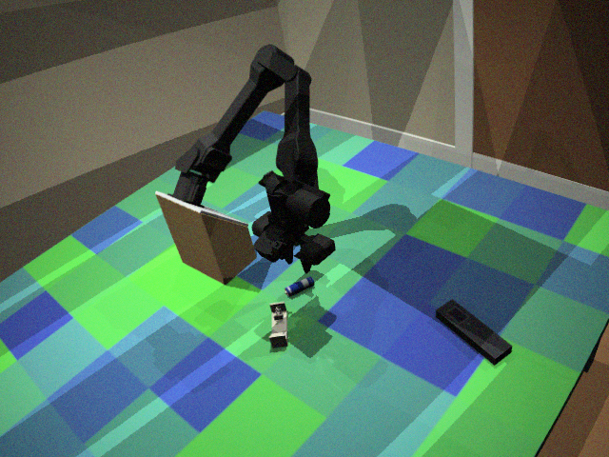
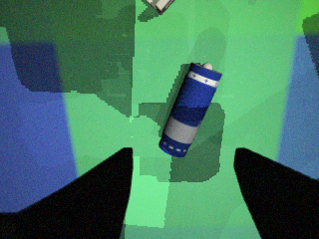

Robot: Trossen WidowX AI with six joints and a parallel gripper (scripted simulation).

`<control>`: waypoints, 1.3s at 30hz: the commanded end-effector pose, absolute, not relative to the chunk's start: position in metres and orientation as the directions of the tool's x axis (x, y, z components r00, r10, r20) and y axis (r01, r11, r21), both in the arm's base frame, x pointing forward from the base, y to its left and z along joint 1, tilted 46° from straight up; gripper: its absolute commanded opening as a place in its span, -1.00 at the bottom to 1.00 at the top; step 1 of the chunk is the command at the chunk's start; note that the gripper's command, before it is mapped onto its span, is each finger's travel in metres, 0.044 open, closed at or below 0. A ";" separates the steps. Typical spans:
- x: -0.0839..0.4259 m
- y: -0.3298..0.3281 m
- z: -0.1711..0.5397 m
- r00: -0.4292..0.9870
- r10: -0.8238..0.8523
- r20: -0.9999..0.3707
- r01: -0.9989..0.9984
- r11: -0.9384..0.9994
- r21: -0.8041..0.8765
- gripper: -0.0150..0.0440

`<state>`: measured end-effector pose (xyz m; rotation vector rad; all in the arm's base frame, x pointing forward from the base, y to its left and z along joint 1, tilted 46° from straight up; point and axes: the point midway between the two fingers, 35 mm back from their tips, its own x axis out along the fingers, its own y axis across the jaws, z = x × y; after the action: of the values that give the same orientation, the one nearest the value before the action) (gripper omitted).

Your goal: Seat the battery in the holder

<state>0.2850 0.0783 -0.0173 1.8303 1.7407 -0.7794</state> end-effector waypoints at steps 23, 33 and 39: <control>0.278 0.101 -0.044 0.010 0.723 -0.690 0.914 -0.286 -0.286 0.30; 0.278 0.113 -0.055 0.010 0.724 -0.690 0.914 -0.286 -0.287 0.30; 0.277 0.120 -0.062 0.010 0.725 -0.689 0.914 -0.286 -0.287 0.30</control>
<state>0.2802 0.1163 -0.0579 2.0426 1.7017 -1.1322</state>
